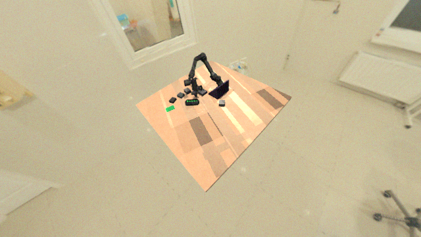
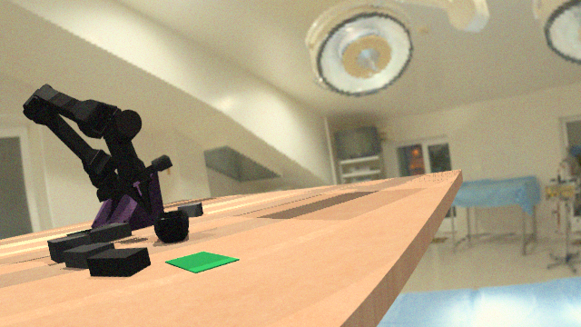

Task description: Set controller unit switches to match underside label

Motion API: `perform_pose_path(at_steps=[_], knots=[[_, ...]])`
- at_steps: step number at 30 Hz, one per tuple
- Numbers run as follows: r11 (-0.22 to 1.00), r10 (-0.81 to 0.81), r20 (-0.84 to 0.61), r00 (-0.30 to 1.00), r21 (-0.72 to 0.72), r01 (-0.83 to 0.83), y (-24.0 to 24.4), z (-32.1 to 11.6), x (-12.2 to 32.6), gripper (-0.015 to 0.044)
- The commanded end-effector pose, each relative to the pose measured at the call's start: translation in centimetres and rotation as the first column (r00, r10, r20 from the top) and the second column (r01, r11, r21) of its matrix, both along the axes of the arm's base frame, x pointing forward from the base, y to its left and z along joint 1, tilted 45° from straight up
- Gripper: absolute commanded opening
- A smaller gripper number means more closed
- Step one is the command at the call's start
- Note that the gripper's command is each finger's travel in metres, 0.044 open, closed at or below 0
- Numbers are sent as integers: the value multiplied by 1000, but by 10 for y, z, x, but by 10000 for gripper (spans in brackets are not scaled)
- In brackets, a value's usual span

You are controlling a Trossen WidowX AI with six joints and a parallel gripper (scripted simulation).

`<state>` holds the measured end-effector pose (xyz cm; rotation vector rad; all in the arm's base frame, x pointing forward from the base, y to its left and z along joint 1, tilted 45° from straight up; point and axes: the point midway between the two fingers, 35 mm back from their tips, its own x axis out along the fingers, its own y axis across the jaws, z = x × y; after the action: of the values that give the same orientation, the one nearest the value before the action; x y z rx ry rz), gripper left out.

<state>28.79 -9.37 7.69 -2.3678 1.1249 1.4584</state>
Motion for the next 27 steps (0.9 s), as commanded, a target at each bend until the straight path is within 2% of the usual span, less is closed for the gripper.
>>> perform_pose_path(at_steps=[1, 27], knots=[[1000, 5, -3, 1000, 5, -5, -3, -6, 0, 0], [1000, 6, -3, 1000, 2, -6, -30, -32, 0, 0]])
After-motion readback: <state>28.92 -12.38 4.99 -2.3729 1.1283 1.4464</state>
